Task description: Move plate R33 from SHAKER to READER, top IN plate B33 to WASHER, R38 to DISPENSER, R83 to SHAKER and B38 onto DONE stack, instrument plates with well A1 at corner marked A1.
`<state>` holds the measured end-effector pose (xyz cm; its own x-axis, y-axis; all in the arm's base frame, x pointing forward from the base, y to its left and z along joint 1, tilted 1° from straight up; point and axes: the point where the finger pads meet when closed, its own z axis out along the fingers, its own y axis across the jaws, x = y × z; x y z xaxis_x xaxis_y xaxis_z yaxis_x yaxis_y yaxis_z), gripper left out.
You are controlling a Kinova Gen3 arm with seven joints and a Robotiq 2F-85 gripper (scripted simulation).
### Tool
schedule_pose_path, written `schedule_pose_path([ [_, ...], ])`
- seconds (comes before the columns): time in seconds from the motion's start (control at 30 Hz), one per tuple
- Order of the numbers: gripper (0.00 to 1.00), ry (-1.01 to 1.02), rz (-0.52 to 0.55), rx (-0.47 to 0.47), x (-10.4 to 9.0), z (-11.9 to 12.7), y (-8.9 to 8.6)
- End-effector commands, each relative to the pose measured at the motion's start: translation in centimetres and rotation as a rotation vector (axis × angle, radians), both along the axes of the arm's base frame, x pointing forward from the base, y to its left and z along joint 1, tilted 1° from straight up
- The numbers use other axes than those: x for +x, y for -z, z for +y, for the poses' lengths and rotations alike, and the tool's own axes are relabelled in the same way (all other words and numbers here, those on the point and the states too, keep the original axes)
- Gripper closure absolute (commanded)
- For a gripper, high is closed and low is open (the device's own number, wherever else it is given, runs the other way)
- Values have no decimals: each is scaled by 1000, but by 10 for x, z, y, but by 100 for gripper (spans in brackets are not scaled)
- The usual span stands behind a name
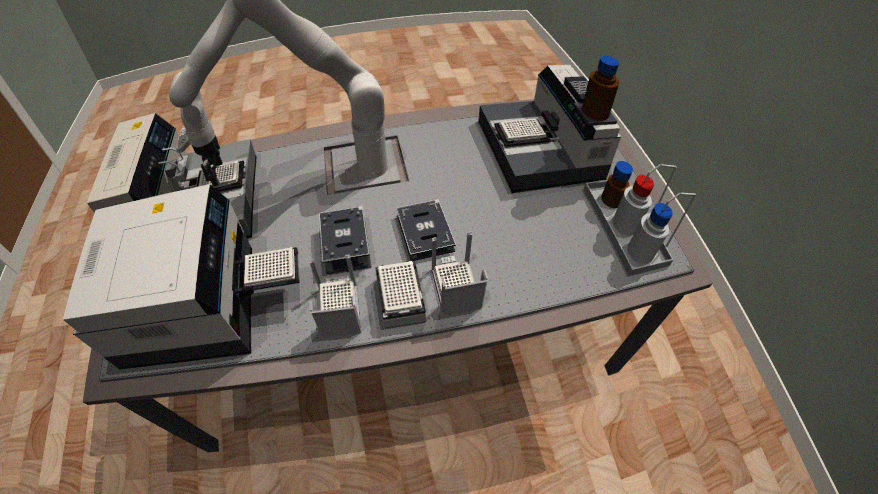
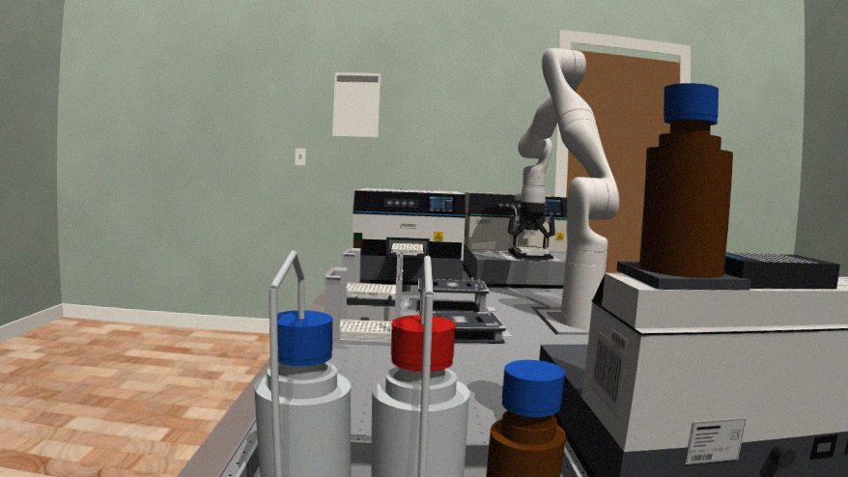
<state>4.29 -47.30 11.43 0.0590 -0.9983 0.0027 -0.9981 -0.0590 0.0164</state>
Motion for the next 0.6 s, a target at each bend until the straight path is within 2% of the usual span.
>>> schedule_pose_path([
  [0.0,0,1,-3,1,1,1,-1],
  [0.57,0,3,-7,5,2,3,-4],
])
